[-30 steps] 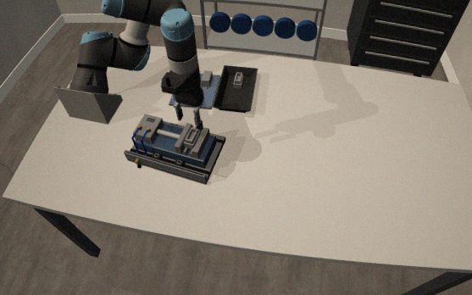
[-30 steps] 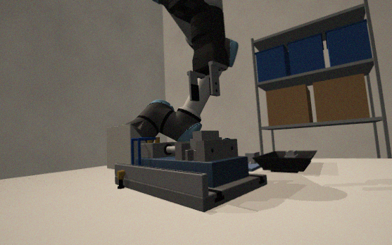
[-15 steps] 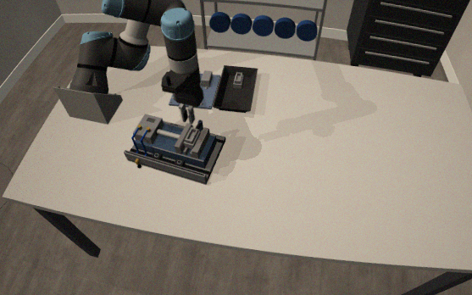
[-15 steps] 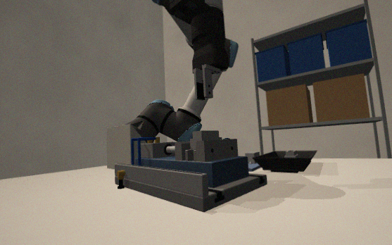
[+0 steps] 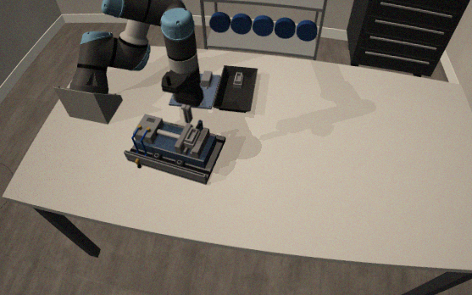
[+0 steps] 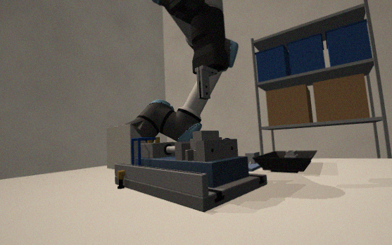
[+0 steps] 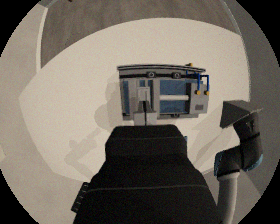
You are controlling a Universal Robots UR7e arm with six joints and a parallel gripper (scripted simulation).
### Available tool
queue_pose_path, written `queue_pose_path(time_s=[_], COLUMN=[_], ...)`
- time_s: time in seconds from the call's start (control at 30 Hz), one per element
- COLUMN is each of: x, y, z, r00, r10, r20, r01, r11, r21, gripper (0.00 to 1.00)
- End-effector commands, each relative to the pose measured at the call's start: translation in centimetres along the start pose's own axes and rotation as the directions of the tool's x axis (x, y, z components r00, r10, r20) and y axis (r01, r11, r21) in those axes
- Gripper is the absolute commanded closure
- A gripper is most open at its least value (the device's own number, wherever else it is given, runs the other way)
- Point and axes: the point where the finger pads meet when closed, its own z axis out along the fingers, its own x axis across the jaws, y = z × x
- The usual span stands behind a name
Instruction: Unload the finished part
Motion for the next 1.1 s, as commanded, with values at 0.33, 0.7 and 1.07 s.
queue_pose_path(time_s=[0.33, 0.7, 1.07], x=[-0.02, -0.02, -0.02], y=[-0.02, -0.02, -0.02], z=[-0.06, -0.06, -0.06], r00=[1.000, 1.000, 1.000], r10=[0.000, 0.000, 0.000], r20=[0.001, 0.001, 0.001], r01=[0.000, 0.000, 0.000], r11=[1.000, 1.000, 1.000], r21=[0.001, 0.001, 0.001], gripper=[1.00, 0.00, 0.00])
